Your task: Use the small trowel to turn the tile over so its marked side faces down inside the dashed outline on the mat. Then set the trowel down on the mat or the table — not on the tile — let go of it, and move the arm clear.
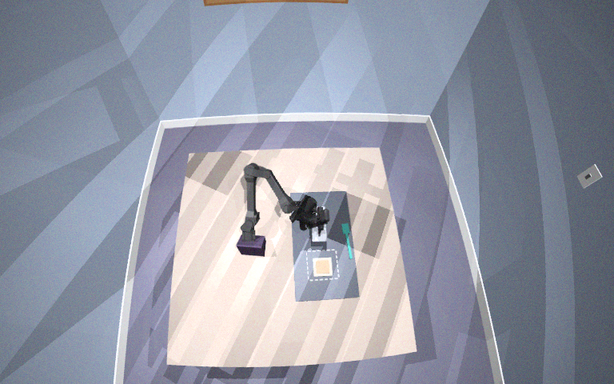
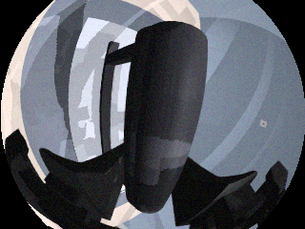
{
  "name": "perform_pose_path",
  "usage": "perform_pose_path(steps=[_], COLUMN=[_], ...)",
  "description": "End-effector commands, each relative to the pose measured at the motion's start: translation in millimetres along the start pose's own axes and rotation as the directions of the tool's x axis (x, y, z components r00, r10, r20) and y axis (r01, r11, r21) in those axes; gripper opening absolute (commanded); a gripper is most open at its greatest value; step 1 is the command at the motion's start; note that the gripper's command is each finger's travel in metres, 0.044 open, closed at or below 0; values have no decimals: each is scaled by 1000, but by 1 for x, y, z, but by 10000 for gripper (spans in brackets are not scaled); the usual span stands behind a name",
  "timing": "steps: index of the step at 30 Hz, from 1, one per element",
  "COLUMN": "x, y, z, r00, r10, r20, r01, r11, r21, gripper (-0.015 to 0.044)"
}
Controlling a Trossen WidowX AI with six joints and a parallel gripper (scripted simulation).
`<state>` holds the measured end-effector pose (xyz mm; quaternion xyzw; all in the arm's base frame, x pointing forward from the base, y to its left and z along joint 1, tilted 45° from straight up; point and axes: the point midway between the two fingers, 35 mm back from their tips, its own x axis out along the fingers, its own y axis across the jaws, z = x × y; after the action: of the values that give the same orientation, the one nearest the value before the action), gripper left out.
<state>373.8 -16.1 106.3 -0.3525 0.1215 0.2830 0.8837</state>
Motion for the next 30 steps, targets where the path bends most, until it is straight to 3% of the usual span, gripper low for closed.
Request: perform_pose_path(steps=[1,16,30], x=[9,50,67], y=[-9,-11,0], z=[11,48,83], r00=[1000,970,886], r10=[11,177,315], r20=[-11,-164,-339], r01=[-10,-104,-49], r11=[999,922,792], r21=[44,374,608], gripper=[0,0,0])
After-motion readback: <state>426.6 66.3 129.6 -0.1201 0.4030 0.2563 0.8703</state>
